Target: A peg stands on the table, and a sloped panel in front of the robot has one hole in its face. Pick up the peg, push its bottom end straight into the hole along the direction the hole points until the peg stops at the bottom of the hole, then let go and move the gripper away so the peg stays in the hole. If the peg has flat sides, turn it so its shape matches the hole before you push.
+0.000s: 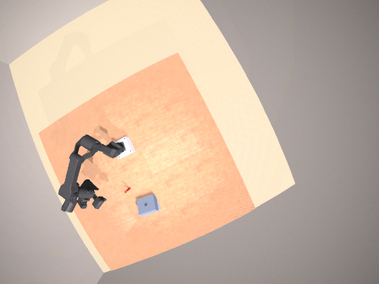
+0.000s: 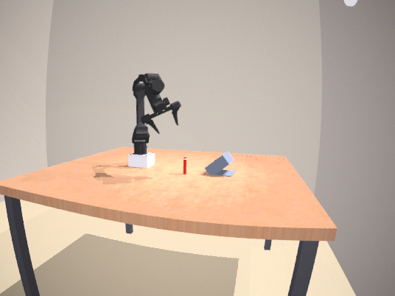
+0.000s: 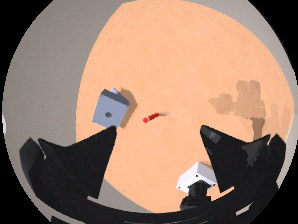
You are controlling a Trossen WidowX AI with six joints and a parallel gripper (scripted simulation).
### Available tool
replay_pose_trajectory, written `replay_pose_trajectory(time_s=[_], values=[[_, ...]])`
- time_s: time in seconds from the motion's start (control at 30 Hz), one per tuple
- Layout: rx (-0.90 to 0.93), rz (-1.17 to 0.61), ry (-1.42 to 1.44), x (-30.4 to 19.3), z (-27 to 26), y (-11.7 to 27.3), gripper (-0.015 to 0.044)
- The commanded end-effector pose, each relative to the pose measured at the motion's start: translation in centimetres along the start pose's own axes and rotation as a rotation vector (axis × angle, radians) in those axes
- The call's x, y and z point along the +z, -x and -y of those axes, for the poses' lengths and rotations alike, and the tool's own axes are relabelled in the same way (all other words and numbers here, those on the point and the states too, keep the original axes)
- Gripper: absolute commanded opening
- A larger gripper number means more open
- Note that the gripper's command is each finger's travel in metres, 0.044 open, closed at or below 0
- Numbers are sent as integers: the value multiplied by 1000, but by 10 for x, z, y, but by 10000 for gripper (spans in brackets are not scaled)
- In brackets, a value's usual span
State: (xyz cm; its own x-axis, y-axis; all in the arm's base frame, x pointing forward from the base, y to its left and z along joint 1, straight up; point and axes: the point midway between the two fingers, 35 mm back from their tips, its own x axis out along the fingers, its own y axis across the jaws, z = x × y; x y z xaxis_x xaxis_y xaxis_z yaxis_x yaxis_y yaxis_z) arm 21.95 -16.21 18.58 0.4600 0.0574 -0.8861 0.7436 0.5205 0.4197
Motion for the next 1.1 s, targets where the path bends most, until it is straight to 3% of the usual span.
replay_pose_trajectory(time_s=[0.0, 1.07], values=[[-21, -40, 48, -3, -5, -13, 440], [-237, -261, 549, -33, -41, -106, 440]])
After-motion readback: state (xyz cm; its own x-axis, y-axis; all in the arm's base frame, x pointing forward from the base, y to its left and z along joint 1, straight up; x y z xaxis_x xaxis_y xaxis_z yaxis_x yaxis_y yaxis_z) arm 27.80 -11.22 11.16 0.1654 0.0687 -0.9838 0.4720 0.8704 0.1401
